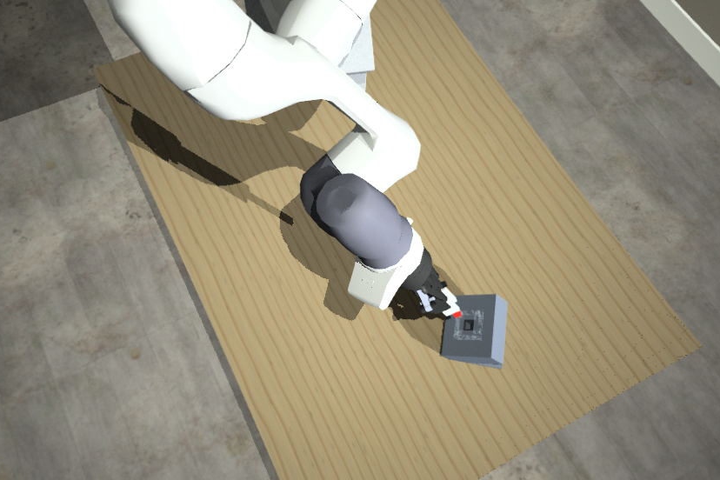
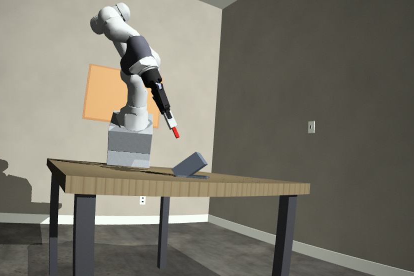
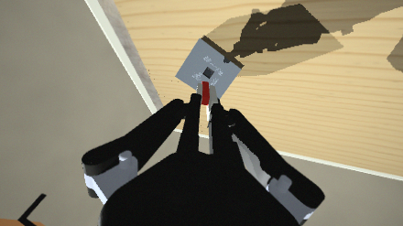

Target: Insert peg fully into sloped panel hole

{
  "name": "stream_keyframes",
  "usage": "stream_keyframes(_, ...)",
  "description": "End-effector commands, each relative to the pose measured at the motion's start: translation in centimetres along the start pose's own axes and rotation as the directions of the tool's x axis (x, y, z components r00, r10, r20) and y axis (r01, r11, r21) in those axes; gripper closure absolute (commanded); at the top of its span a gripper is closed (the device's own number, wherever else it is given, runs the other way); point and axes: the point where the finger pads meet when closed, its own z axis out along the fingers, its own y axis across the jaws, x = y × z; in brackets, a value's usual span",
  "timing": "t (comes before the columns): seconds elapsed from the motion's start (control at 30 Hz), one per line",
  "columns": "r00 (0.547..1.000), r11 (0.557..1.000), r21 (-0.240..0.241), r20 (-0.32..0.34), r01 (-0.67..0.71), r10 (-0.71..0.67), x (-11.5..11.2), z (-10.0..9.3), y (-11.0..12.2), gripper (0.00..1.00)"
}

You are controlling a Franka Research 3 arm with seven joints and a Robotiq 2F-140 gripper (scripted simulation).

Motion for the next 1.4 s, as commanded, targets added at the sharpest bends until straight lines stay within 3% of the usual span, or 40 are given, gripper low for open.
stream_keyframes(0.0,1.000,1.000,0.008,0.013,-0.023,0.023,0.0,-0.1,-0.2,1.00)
stream_keyframes(0.6,0.982,0.985,0.019,0.077,-0.174,0.172,1.3,0.0,0.2,1.00)
stream_keyframes(1.37,0.918,0.930,0.001,0.162,-0.366,0.361,2.8,0.6,1.4,1.00)
